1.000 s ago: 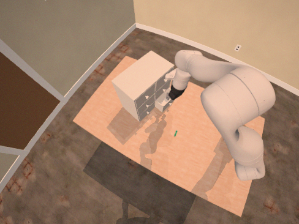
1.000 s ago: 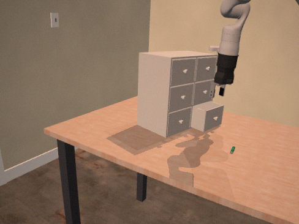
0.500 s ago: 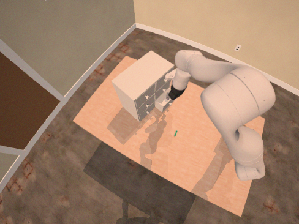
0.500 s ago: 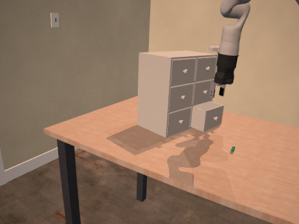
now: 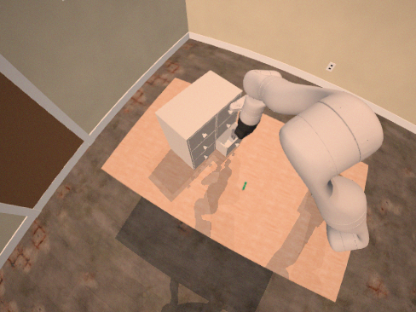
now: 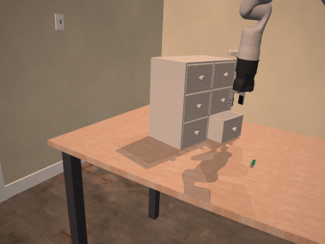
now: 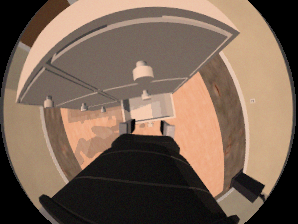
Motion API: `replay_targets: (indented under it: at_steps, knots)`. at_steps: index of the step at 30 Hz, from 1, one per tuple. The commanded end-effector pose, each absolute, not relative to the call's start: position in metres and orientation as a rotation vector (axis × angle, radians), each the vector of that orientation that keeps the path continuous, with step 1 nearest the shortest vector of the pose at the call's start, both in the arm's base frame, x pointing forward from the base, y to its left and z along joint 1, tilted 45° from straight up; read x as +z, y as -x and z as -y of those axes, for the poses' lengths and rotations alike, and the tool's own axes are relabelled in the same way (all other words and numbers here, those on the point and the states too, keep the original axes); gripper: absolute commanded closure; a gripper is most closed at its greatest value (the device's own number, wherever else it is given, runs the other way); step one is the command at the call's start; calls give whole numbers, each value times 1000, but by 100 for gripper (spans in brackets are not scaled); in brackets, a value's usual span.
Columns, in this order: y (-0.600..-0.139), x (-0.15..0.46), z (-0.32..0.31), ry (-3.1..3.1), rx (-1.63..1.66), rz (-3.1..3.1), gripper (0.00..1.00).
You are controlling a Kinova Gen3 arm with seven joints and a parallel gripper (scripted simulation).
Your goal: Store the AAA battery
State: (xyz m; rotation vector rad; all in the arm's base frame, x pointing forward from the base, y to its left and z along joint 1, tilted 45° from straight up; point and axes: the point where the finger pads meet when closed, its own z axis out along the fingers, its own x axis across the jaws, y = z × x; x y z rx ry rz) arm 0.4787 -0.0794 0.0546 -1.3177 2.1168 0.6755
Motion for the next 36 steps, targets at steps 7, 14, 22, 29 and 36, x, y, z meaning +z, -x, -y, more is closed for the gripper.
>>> replay_targets:
  at_steps: [7, 14, 22, 29, 36]
  knots:
    - [-479, 55, 80, 1317, 673, -2117, 0]
    - [-479, 55, 80, 1317, 673, -2118, 0]
    - [-479, 55, 80, 1314, 674, -2119, 0]
    - [-479, 55, 81, 1310, 676, -2123, 0]
    - [-478, 55, 81, 1300, 680, -2132, 0]
